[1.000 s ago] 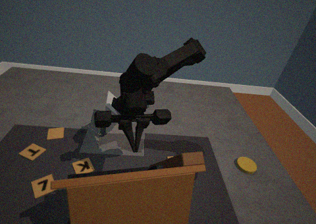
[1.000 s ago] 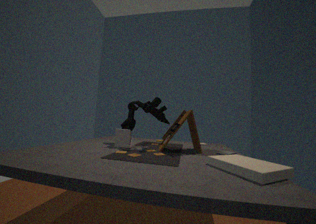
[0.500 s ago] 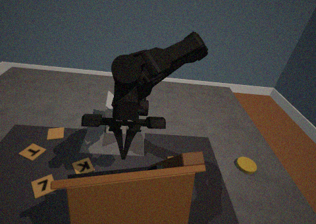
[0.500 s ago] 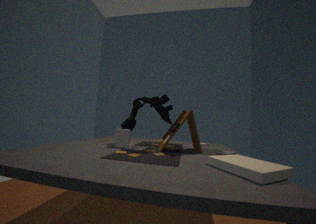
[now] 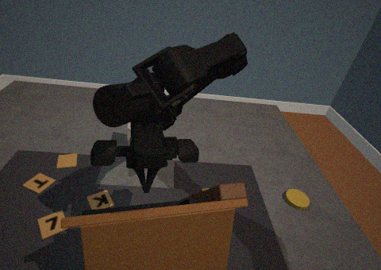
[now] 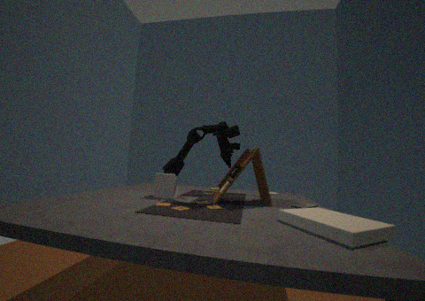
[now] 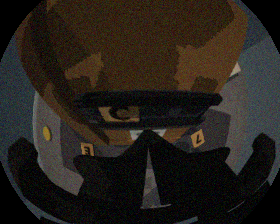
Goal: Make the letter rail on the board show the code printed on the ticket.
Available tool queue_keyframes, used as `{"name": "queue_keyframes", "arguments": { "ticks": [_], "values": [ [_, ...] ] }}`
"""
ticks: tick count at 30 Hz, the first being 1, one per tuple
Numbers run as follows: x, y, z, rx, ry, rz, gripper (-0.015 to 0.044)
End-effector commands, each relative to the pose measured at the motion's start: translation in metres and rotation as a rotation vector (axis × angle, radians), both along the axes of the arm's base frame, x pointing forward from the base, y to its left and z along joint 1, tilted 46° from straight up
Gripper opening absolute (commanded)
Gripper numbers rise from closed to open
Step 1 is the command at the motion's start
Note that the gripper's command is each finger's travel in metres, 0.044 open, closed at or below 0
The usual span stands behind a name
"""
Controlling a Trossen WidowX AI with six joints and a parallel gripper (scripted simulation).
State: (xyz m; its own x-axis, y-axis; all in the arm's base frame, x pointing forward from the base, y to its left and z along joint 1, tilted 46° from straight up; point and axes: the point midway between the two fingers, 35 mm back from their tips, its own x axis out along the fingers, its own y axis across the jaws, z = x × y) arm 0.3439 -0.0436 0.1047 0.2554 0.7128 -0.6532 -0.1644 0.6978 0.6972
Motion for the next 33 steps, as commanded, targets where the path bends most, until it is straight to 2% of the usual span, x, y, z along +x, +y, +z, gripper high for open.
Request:
{"name": "queue_keyframes", "arguments": {
  "ticks": [1,33],
  "values": [
    [0.001,0.0,0.002,0.003,0.028,0.056,0.0],
    [0.012,0.007,-0.003,0.004,0.027,0.056,0.0]
  ]
}}
